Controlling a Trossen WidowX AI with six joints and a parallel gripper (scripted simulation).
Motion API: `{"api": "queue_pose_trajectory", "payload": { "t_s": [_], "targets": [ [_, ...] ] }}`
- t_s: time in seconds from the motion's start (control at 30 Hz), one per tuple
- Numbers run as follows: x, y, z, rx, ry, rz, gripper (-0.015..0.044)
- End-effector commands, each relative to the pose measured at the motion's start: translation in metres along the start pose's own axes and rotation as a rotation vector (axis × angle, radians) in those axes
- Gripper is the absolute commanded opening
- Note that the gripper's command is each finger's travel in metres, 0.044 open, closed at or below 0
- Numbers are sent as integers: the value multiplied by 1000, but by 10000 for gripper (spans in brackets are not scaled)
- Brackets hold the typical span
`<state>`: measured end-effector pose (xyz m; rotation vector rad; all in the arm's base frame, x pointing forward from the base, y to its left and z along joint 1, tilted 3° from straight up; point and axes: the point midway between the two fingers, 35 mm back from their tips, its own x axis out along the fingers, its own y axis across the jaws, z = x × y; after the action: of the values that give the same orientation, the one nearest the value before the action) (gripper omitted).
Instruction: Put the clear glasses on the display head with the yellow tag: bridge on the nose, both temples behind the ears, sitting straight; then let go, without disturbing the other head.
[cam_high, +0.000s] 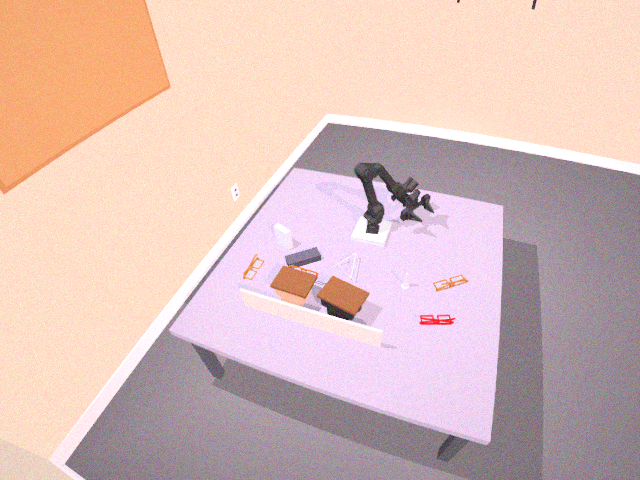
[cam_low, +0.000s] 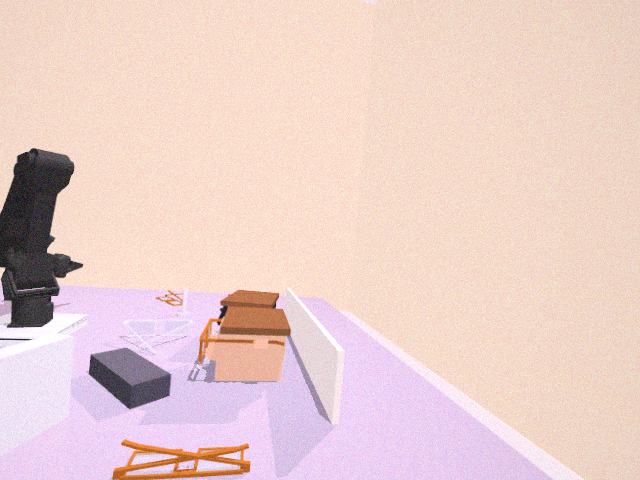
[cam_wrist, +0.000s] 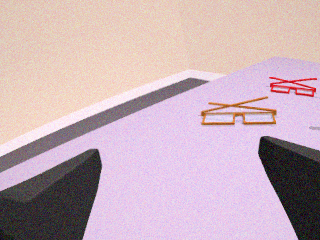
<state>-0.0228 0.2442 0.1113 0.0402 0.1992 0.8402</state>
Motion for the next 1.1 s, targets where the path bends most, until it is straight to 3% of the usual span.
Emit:
{"api": "queue_pose_trajectory", "payload": {
  "t_s": [0.0,0.23,0.53,0.8,1.07],
  "targets": [
    [0,0,0,0,0,0,426],
    [0,0,0,0,0,0,440],
    [57,-41,1,-179,185,-248,204],
    [98,-107,3,-278,450,-469,200],
    [111,-190,5,-260,741,-642,200]
  ]
}}
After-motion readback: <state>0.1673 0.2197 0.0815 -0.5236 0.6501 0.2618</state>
